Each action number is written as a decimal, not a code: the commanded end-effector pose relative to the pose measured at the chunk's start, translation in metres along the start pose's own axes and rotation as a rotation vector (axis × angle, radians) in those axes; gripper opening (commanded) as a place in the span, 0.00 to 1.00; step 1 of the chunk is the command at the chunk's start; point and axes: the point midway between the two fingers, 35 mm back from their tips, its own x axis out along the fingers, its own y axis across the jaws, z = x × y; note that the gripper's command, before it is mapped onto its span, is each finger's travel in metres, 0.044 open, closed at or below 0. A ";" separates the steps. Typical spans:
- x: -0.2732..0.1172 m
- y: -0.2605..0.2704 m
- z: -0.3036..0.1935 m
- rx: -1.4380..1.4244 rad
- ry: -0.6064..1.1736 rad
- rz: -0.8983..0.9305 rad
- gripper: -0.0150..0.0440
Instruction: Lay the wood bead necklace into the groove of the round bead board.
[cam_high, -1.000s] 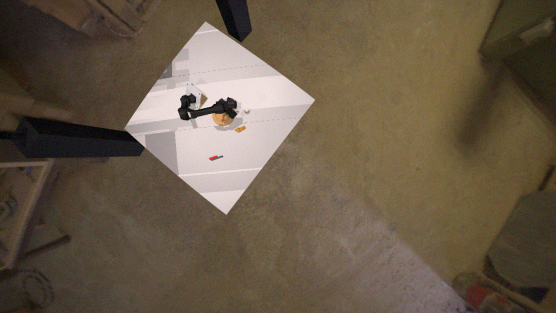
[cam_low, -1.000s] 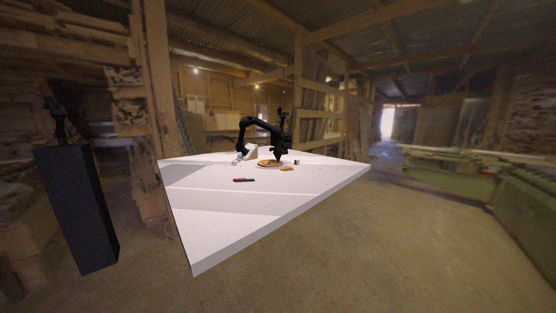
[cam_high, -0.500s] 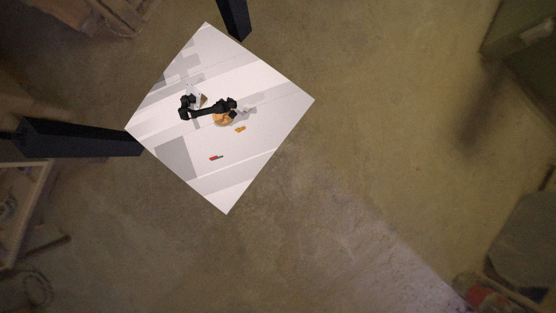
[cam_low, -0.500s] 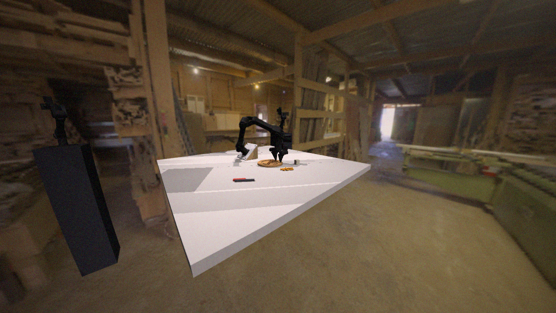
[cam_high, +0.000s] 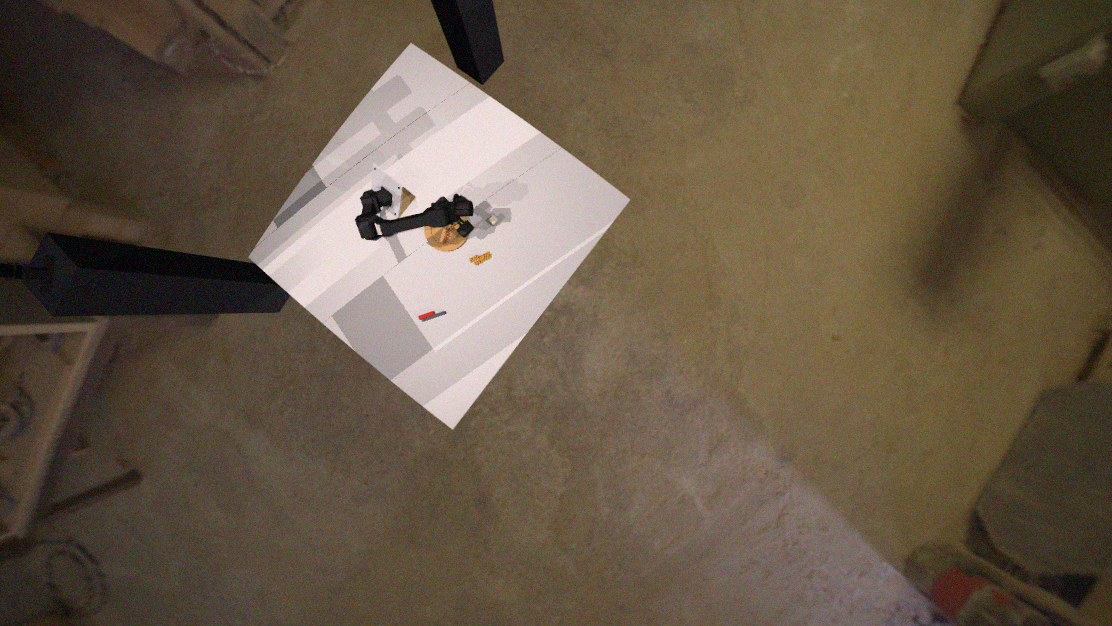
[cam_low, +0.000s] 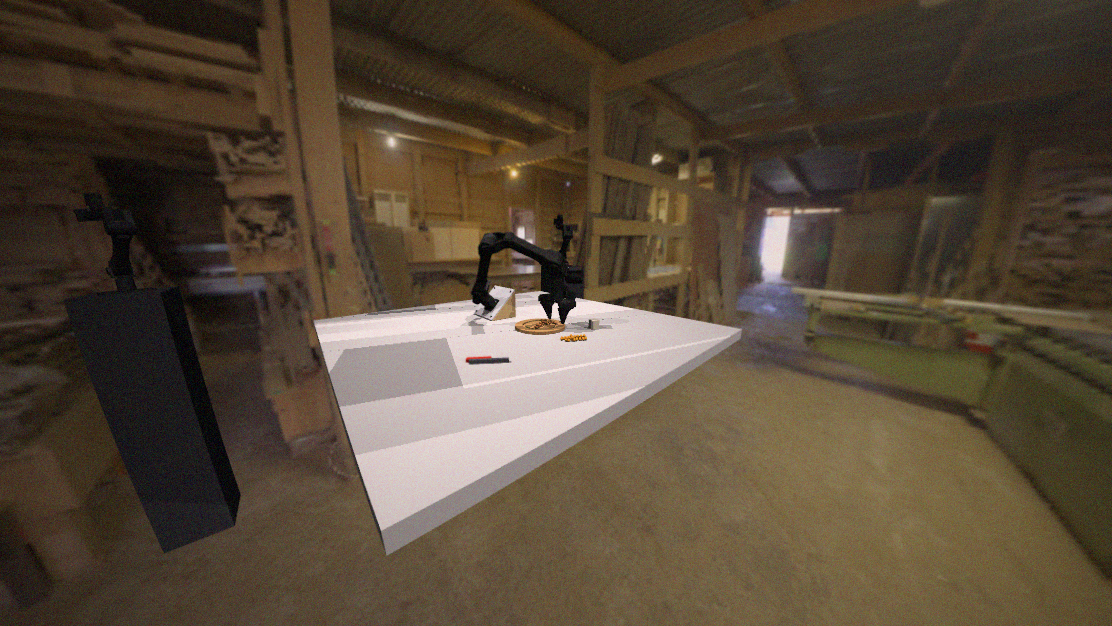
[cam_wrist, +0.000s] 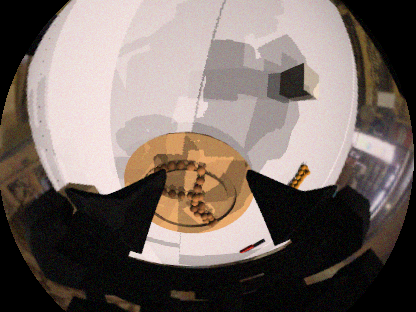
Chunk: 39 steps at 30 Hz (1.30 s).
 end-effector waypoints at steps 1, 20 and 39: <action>0.000 0.000 0.000 0.002 0.001 -0.001 1.00; -0.002 0.000 0.000 0.147 0.000 -0.001 0.87; -0.026 0.005 0.001 1.987 -0.001 0.001 0.46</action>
